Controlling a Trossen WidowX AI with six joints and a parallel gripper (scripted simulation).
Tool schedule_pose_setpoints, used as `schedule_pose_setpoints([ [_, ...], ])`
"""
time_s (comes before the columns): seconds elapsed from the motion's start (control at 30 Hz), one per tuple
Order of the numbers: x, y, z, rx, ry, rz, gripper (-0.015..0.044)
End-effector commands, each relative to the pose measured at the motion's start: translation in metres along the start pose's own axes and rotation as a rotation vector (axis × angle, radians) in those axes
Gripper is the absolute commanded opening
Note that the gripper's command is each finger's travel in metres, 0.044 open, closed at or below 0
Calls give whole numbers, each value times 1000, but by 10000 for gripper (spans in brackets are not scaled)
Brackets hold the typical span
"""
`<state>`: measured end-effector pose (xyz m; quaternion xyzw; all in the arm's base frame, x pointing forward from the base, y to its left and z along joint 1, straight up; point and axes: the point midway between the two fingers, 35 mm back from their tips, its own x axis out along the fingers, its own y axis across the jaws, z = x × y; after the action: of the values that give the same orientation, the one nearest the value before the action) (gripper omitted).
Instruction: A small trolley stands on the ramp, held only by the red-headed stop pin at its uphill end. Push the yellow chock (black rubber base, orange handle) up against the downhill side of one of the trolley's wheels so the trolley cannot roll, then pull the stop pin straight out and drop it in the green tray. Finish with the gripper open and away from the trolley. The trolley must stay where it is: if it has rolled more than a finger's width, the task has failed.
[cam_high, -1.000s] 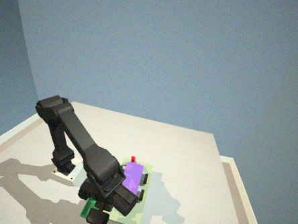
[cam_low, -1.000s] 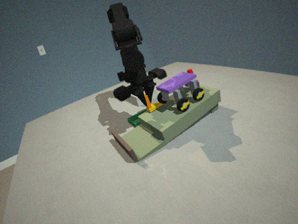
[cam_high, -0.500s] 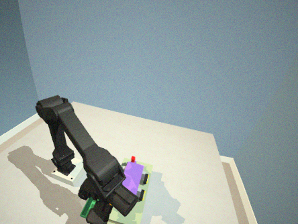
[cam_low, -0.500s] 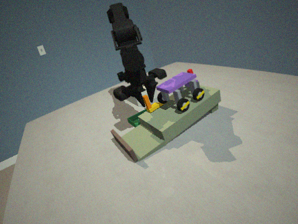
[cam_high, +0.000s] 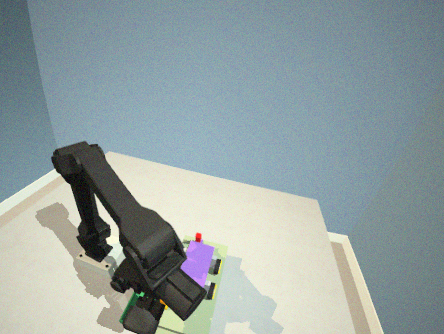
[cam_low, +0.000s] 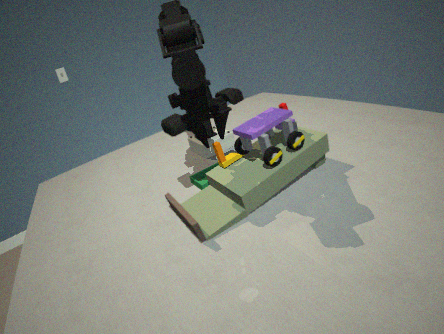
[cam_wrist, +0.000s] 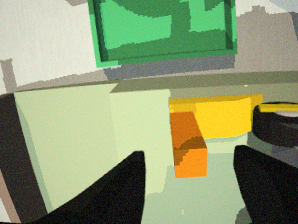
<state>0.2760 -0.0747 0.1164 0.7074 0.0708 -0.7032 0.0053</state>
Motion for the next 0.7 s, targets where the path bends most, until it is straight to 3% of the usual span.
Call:
schedule_pose_setpoints([
  [0.0, -14, 0, -1, -7, 9, -1, 190],
  [0.13, -24, -1, -1, -7, 9, -1, 190],
  [0.27, -17, 0, -1, 0, 4, 2, 295],
  [0.4, -32, -11, -11, -171, 69, 26, 190],
  [0.67, -40, -77, -33, -749, 102, -36, 190],
])
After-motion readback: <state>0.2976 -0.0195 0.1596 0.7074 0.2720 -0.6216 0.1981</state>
